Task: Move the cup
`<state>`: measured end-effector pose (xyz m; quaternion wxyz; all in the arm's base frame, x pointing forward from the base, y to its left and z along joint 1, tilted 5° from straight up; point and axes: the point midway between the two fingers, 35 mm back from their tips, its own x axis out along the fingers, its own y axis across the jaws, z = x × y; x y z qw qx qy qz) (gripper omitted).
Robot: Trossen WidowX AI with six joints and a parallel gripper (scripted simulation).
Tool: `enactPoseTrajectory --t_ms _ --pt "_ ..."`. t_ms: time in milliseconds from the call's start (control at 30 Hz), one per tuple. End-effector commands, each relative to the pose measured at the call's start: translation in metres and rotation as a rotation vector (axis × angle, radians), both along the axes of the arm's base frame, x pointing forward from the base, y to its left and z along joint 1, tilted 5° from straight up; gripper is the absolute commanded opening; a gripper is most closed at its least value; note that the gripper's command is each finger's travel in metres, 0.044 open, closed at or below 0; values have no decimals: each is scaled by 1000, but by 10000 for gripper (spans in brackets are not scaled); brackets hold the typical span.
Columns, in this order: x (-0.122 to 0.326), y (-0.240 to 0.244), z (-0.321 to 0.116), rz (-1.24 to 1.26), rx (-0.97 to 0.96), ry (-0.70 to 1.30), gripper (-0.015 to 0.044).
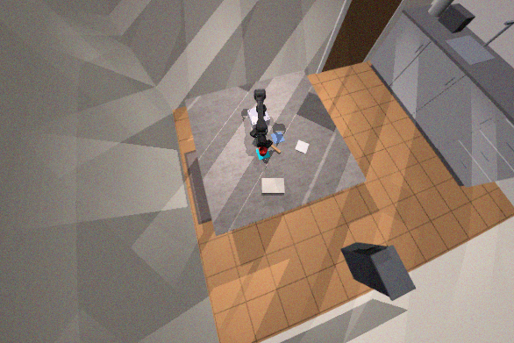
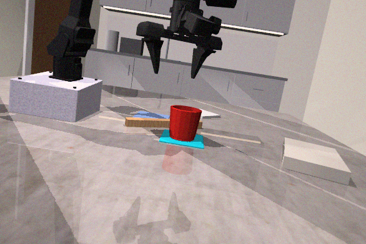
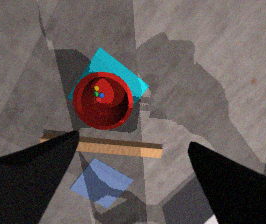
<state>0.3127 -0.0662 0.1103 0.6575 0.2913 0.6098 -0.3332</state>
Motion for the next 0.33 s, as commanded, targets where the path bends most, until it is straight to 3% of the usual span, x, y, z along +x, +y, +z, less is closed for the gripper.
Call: enactPoseTrajectory --t_ms 0,300 --pt "-1 1 10 -3 0 -8 440" --pt "-1 0 5 0 -1 -4 440"
